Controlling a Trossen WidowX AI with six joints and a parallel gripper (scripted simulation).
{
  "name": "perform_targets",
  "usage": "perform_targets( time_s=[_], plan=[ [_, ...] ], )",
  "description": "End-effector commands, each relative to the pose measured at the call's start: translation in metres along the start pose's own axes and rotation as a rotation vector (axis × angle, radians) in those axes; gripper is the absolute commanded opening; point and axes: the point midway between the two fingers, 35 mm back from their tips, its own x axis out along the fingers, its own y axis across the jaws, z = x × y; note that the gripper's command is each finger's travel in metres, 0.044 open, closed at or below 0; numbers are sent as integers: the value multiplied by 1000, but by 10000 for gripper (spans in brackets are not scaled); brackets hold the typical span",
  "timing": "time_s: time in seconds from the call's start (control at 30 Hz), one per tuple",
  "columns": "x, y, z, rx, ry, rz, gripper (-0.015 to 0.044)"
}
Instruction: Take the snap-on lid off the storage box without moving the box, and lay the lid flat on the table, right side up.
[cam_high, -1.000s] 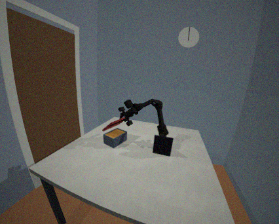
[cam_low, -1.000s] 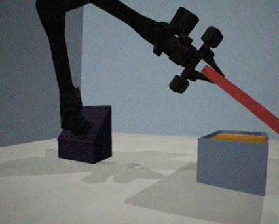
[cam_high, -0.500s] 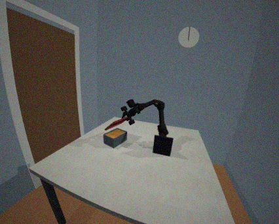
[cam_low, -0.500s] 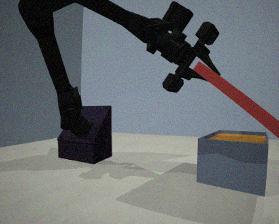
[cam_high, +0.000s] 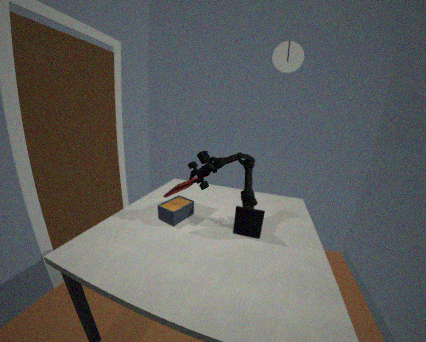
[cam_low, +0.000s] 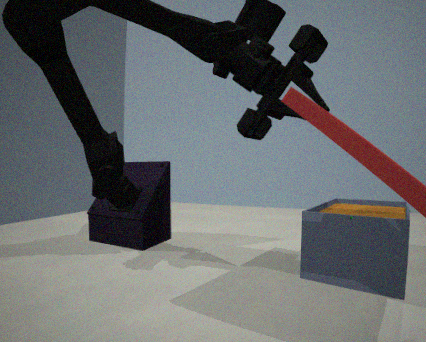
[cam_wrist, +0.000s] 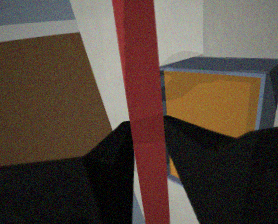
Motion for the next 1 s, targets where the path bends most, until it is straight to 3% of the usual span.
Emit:
perform_targets(
  time_s=[0.0,0.97],
  plan=[
    [-2,0,6,0,5,4,0],
    [-6,-4,64,-3,5,3,0]
  ],
)
